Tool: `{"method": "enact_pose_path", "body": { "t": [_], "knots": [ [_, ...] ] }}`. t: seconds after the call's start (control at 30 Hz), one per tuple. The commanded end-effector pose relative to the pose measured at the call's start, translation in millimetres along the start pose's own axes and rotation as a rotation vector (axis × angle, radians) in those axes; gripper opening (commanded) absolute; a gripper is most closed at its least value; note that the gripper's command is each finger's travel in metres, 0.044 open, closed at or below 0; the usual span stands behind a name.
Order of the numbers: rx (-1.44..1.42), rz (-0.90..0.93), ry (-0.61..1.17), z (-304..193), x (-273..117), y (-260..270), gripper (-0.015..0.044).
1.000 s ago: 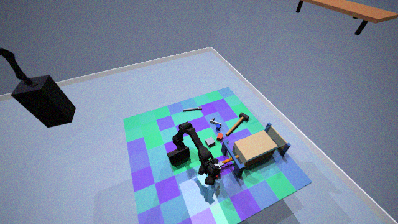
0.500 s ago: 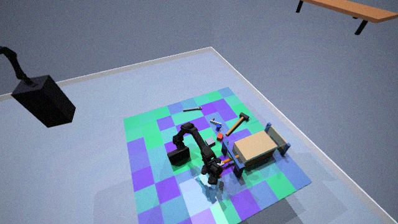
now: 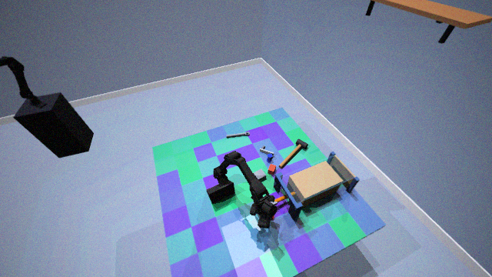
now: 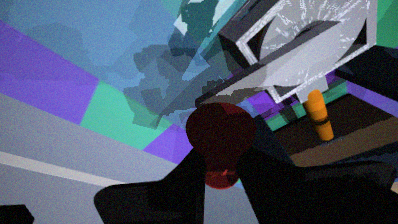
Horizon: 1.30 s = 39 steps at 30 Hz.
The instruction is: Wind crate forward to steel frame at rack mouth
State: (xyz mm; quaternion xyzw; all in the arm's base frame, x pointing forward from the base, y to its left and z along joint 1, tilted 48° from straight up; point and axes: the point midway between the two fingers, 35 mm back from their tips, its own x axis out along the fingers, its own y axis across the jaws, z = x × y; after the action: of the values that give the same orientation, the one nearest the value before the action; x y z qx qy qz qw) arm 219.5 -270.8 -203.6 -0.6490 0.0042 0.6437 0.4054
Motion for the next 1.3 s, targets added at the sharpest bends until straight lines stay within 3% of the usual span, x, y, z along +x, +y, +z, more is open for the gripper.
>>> {"method": "enact_pose_path", "body": {
  "t": [0.0, 1.27],
  "knots": [
    [-0.031, -0.024, 0.014, -16.2, 9.7, -17.9, 0.0000],
    [-0.032, -0.028, 0.015, -37.0, 19.0, -54.4, 0.0000]
  ]
}}
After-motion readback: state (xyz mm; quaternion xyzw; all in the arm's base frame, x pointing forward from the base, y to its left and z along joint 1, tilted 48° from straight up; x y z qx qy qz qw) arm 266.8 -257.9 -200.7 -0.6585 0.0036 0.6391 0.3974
